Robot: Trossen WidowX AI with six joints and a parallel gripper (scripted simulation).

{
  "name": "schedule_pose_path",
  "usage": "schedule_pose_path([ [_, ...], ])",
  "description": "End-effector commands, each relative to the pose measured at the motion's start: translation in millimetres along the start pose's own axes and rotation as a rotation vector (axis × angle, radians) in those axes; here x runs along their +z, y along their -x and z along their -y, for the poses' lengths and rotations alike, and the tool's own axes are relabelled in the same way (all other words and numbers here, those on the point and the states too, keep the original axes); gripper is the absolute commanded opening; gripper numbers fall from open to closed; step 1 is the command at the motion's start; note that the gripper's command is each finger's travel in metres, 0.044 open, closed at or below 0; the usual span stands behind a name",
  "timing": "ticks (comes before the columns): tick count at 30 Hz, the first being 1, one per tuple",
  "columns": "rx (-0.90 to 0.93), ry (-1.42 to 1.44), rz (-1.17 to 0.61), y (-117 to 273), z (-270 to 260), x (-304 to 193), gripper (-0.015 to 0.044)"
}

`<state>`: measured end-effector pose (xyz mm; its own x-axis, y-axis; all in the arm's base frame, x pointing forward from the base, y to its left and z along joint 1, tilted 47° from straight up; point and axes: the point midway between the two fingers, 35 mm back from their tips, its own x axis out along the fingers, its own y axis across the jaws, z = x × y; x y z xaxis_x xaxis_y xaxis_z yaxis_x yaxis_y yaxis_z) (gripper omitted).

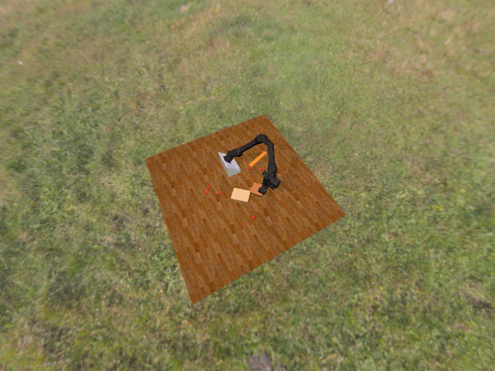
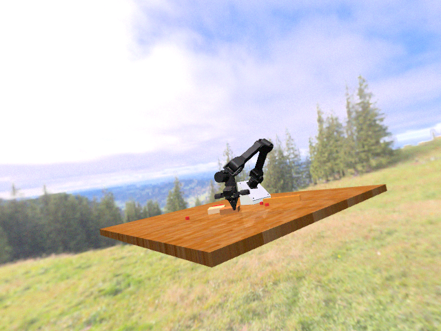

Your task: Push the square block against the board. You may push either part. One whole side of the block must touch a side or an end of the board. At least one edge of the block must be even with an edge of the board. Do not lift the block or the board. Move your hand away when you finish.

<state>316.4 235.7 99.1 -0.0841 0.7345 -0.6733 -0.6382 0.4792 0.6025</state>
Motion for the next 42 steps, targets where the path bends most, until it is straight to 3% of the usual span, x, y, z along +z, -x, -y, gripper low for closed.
schedule_pose_path([
  [1, 0.004, -0.012, -0.028, -7.2, 1.5, -8.5, 0.0],
  [34, 0.004, -0.009, -0.025, -8.5, -0.3, 45.2, 0.0],
  [39, 0.002, -0.009, -0.026, 43.1, 0.6, 43.1, 0.0],
  [42, 0.002, -0.01, -0.026, 46.1, 0.4, 43.0, 0.0],
])
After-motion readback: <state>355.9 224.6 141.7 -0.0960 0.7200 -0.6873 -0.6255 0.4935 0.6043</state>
